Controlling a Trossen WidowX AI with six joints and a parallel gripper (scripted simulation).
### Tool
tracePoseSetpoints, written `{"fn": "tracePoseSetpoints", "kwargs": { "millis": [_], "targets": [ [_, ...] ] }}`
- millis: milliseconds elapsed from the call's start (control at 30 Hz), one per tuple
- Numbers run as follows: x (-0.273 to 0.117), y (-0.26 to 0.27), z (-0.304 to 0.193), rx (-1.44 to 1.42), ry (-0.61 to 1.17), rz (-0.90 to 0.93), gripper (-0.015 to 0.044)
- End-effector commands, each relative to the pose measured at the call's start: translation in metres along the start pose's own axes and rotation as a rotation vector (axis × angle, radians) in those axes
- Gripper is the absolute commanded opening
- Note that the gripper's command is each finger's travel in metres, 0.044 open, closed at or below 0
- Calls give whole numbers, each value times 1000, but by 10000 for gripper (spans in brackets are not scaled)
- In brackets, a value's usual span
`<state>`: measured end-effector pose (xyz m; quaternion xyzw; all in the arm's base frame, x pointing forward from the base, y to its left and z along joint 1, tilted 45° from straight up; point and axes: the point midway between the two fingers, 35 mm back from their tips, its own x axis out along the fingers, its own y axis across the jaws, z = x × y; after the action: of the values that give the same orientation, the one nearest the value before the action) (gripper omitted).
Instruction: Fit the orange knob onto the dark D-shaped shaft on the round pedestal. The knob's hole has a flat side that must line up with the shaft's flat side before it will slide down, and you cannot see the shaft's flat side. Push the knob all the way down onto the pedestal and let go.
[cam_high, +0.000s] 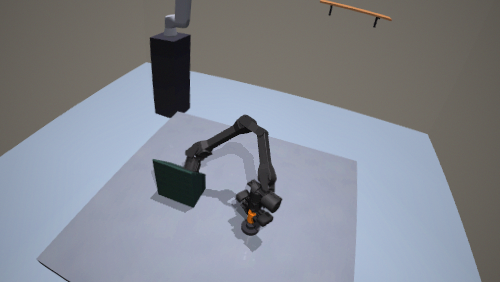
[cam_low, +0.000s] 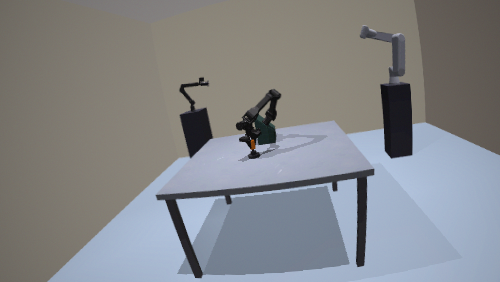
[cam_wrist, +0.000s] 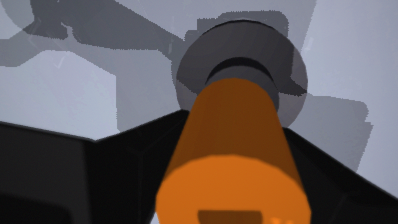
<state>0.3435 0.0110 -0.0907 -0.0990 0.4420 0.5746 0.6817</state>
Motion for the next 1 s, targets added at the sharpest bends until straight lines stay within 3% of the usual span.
{"fn": "tracePoseSetpoints", "kwargs": {
  "millis": [0, 967],
  "targets": [
    [-2, -2, 0, -6, -2, -9, 0],
    [0, -3, 0, -6, -2, -9, 0]
  ]
}}
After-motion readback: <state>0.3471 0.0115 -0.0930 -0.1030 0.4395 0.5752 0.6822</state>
